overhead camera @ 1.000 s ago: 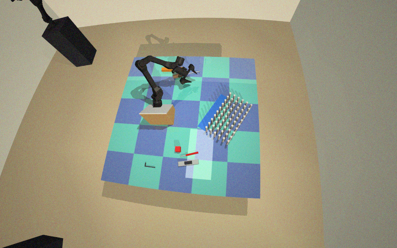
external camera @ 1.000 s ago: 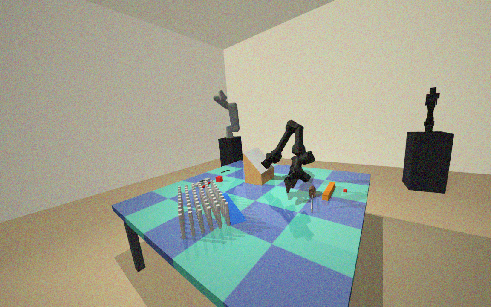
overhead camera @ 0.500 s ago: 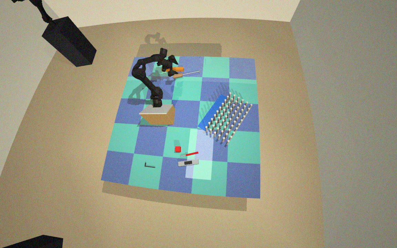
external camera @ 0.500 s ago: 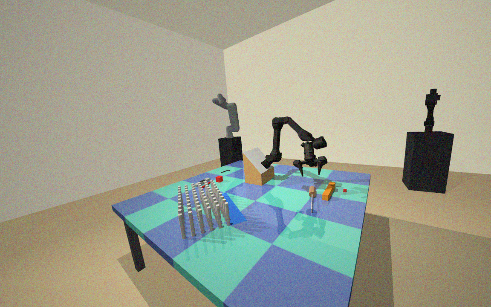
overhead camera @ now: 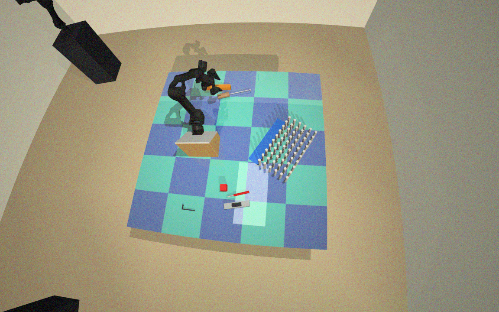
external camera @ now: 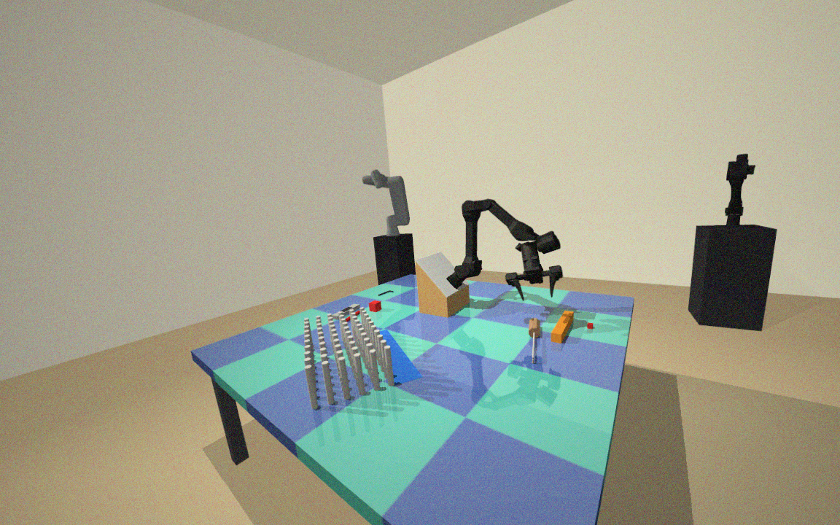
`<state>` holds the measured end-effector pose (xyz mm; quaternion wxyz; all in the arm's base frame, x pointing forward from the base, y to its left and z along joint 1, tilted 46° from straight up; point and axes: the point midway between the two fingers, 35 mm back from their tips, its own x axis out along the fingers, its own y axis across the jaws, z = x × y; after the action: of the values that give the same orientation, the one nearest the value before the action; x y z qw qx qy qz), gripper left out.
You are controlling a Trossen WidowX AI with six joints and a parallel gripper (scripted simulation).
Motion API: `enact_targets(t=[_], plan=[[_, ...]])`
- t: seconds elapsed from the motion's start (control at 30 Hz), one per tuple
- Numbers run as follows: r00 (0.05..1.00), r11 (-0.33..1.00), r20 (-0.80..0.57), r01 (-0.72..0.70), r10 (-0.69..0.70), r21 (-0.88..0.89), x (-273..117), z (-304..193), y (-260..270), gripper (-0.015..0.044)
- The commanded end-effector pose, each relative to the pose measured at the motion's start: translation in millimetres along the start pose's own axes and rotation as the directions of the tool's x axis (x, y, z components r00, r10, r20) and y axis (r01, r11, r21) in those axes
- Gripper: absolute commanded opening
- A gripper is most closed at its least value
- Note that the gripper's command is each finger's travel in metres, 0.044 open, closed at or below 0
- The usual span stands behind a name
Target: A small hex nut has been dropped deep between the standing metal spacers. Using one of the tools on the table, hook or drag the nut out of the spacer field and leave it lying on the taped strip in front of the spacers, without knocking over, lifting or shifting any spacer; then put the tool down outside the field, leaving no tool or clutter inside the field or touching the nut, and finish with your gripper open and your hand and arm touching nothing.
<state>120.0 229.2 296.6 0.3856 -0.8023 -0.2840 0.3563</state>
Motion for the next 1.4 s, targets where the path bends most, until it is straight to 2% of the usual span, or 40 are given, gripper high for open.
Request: enact_targets(t=[0.0,0.4,0.57,0.77,0.97,1.37], plan=[[1.000,0.999,0.010,-0.028,0.028,-0.018,32.5,22.1,10.9,0.0440],[1.000,0.999,0.010,-0.028,0.028,-0.018,32.5,22.1,10.9,0.0440],[0.997,0.995,0.009,0.079,-0.080,0.056,28.0,22.1,15.3,0.0440],[0.996,0.995,0.008,0.085,-0.086,0.060,27.9,22.1,15.7,0.0440],[0.996,0.995,0.008,0.085,-0.086,0.060,27.9,22.1,15.7,0.0282],[0.996,0.995,0.008,0.085,-0.086,0.060,28.1,22.2,15.7,0.0280]])
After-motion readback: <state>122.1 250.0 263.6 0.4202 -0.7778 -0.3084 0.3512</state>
